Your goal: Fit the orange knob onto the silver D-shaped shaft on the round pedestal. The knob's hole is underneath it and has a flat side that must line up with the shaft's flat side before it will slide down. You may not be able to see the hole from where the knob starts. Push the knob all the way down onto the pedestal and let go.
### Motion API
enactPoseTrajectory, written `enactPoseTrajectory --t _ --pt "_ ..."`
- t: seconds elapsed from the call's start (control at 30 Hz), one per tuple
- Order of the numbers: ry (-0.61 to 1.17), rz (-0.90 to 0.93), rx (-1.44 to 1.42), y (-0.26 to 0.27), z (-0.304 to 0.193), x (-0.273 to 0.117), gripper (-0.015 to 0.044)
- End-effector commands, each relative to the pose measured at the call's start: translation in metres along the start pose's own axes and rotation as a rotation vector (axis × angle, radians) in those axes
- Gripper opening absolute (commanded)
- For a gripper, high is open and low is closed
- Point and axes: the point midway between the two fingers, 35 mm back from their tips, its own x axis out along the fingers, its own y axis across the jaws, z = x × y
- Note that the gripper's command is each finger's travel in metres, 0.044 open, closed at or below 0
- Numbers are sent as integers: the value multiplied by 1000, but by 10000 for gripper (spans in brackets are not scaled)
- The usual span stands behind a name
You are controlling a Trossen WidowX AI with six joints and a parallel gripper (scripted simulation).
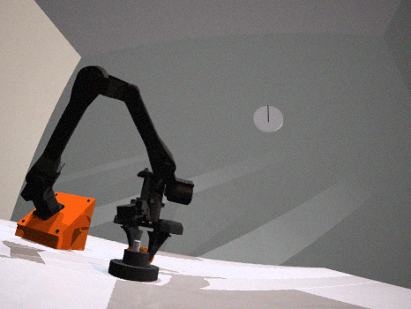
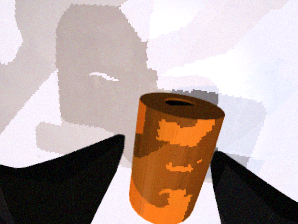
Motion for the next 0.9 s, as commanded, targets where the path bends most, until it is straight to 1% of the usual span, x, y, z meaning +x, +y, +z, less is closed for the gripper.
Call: enactPoseTrajectory --t 0.0,0.13,0.37,0.63,0.77,0.87 --pt "0 -1 1 0 0 0 260" --pt "0 -1 1 0 0 0 260" --pt "0 -1 1 0 0 0 440" --pt "0 -1 1 0 0 -4 440" --pt "3 -1 0 0 -1 -57 440" --pt "2 -1 0 -1 0 -60 440"
